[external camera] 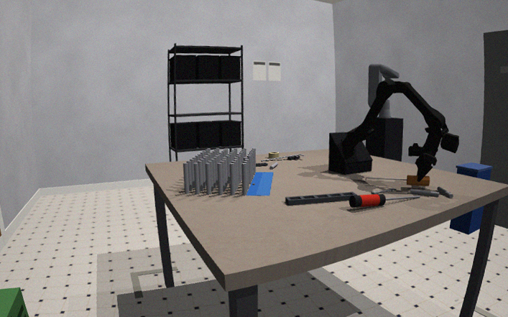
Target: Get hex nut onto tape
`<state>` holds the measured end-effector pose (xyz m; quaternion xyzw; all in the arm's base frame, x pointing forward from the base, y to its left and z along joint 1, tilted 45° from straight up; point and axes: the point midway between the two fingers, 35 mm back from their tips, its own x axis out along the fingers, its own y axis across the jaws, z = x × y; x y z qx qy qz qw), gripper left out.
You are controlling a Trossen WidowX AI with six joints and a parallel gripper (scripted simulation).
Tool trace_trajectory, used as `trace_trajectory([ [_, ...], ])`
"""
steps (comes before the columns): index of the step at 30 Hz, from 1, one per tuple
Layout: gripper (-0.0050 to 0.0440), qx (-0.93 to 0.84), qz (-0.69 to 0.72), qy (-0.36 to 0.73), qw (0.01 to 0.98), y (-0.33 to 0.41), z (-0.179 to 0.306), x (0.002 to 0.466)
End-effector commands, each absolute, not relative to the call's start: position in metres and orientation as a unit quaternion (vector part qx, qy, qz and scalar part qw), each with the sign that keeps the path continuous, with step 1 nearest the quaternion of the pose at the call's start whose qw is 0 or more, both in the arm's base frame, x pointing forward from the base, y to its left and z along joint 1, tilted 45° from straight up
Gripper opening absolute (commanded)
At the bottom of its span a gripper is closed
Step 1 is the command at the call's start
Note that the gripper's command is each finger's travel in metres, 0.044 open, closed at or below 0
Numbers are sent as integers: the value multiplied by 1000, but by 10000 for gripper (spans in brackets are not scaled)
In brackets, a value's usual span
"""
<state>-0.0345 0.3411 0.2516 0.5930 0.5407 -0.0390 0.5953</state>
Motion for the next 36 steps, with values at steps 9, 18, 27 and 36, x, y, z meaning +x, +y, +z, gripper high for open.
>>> trace_trajectory([
  [9, -50, 596, -35, 542, 592, 350, 242, -31],
  [18, 144, 600, -33, 544, 586, 348, 249, -32],
  [27, 280, 600, -33, 544, 586, 348, 249, -32],
  [36, 280, 600, -32, 544, 585, 348, 250, -33],
])
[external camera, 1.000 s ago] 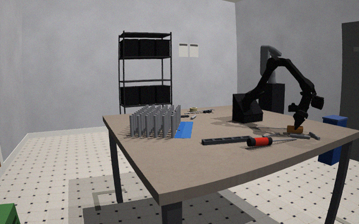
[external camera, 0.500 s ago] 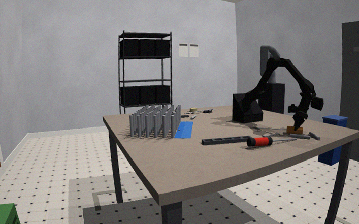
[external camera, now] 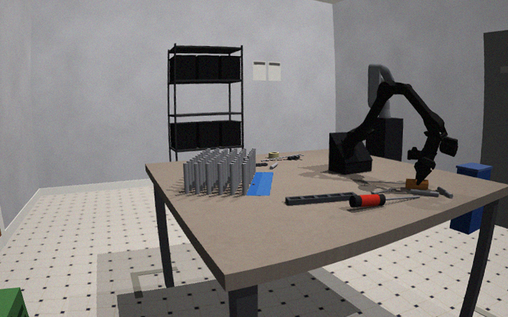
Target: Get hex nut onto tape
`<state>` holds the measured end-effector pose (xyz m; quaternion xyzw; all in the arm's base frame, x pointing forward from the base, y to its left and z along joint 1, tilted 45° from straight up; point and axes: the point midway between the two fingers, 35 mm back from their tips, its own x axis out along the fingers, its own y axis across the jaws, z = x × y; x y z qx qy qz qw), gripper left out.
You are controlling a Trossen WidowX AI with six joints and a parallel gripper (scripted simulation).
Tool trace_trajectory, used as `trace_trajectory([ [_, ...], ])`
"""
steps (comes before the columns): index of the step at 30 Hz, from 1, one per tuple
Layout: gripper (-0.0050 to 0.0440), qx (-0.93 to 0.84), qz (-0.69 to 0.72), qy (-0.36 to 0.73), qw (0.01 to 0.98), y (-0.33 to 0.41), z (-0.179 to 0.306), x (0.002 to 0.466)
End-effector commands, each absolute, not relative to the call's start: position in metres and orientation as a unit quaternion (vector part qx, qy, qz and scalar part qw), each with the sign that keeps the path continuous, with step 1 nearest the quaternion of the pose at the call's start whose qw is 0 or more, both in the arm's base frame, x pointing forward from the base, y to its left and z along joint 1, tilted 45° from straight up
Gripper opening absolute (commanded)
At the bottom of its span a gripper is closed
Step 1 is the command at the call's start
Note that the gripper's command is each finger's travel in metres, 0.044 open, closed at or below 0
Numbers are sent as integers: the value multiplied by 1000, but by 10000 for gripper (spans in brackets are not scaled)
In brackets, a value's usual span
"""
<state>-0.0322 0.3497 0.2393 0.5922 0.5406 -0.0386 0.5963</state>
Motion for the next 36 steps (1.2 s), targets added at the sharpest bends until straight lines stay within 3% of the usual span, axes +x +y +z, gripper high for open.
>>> trace_trajectory([
  [1, 280, 601, -32, 545, 584, 347, 252, -33],
  [36, 280, 608, -30, 547, 574, 318, 287, -50],
])
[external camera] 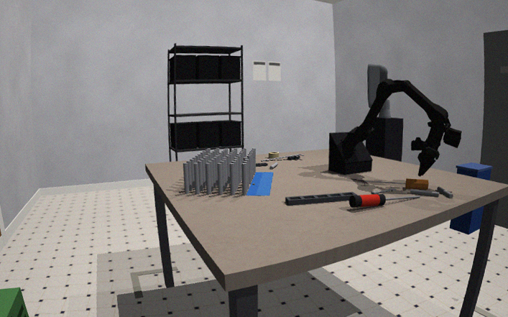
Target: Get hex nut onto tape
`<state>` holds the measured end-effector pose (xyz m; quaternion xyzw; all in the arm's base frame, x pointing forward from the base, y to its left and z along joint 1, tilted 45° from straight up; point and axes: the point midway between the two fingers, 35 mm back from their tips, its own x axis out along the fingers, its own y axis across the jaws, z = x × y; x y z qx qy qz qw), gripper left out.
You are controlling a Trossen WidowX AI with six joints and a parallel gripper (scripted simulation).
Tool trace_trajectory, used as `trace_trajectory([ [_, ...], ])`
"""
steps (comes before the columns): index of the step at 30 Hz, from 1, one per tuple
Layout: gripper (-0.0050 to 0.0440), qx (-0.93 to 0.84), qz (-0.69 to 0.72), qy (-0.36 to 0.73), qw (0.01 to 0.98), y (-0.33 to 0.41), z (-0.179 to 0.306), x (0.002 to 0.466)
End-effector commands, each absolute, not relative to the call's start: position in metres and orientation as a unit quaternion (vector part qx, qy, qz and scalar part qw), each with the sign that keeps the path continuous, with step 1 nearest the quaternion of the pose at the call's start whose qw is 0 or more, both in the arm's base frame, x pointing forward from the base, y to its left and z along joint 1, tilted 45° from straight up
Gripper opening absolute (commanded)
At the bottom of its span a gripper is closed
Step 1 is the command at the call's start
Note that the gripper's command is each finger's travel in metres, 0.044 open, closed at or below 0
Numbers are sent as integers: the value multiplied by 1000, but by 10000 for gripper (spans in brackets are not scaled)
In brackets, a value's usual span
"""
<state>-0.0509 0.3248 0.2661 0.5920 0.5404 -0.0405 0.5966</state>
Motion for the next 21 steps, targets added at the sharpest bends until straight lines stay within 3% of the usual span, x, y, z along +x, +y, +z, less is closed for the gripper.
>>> trace_trajectory([
  [1, 280, 608, -30, 547, 574, 317, 289, -50],
  [7, 280, 614, -29, 552, 563, 267, 341, -36],
  [15, 280, 604, -33, 546, 580, 247, 350, -28],
  [20, 400, 604, -33, 546, 580, 247, 350, -28],
  [21, 400, 604, -32, 545, 580, 247, 350, -28],
])
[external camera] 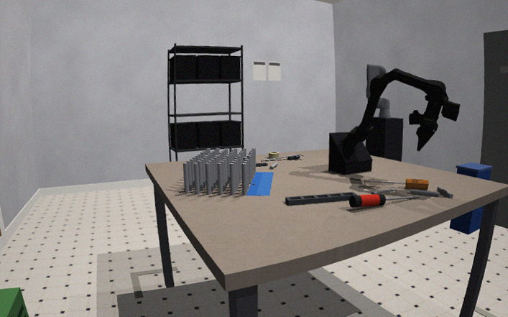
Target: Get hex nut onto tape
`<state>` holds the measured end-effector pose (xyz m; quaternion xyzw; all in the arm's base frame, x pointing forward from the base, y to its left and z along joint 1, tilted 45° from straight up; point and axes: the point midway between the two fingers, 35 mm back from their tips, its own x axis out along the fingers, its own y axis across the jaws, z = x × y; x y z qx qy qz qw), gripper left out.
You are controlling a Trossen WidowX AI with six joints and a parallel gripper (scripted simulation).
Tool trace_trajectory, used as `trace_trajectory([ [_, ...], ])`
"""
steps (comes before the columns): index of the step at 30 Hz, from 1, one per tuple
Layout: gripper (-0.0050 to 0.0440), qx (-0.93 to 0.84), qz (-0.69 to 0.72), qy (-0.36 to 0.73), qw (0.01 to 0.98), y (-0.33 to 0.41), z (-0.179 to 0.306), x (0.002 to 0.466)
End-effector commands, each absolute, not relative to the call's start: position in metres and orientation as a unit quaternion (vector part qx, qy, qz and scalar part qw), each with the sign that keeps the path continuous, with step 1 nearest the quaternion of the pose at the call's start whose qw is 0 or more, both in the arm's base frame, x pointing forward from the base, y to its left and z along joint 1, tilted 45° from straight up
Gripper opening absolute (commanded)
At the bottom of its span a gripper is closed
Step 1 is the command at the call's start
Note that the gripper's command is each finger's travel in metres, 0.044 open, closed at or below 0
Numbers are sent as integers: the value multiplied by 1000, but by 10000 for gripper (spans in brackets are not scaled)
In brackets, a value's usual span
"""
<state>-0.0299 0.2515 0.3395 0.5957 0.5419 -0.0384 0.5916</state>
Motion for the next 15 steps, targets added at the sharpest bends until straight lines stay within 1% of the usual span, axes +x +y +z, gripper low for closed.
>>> trace_trajectory([
  [1, 400, 604, -32, 545, 580, 247, 350, -28],
  [15, 400, 601, -34, 545, 584, 247, 347, -28],
])
